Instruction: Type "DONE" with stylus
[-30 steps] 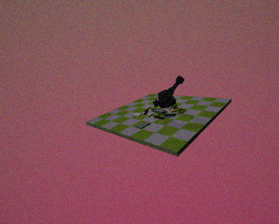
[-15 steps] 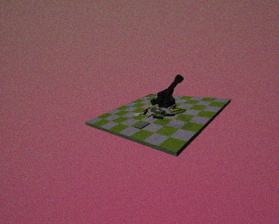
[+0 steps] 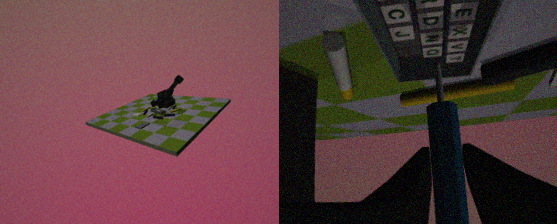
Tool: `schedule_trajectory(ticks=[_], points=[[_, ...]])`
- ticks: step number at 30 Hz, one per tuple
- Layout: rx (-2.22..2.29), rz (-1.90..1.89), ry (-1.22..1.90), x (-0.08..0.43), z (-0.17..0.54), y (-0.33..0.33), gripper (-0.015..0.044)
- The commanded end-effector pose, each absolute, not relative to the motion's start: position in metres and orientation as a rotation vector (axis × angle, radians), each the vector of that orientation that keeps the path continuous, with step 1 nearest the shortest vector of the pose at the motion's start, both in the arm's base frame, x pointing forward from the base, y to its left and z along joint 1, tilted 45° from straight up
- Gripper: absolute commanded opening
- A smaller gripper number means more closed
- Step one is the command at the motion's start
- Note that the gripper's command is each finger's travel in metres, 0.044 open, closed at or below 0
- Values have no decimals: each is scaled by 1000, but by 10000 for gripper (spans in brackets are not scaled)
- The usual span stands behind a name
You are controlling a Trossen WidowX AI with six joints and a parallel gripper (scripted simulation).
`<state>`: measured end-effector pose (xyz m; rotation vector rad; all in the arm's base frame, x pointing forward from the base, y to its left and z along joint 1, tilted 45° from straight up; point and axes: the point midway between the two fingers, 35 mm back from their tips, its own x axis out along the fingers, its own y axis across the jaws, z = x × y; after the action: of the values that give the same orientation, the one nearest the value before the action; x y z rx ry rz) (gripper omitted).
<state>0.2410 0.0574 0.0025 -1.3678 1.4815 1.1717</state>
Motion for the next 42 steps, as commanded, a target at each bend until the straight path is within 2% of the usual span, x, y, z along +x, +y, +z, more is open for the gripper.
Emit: schedule_trajectory(ticks=[1, 6, 9, 10, 42], points=[[-1362, 1172, 1487, 239, 1, 58, 0], [-1362, 1172, 1487, 239, 1, 58, 0], [-1362, 1172, 1487, 239, -1, 58, 79], [-1362, 1172, 1487, 239, -1, 58, 81], [-1361, 1173, 1487, 238, -12, 68, 81]])
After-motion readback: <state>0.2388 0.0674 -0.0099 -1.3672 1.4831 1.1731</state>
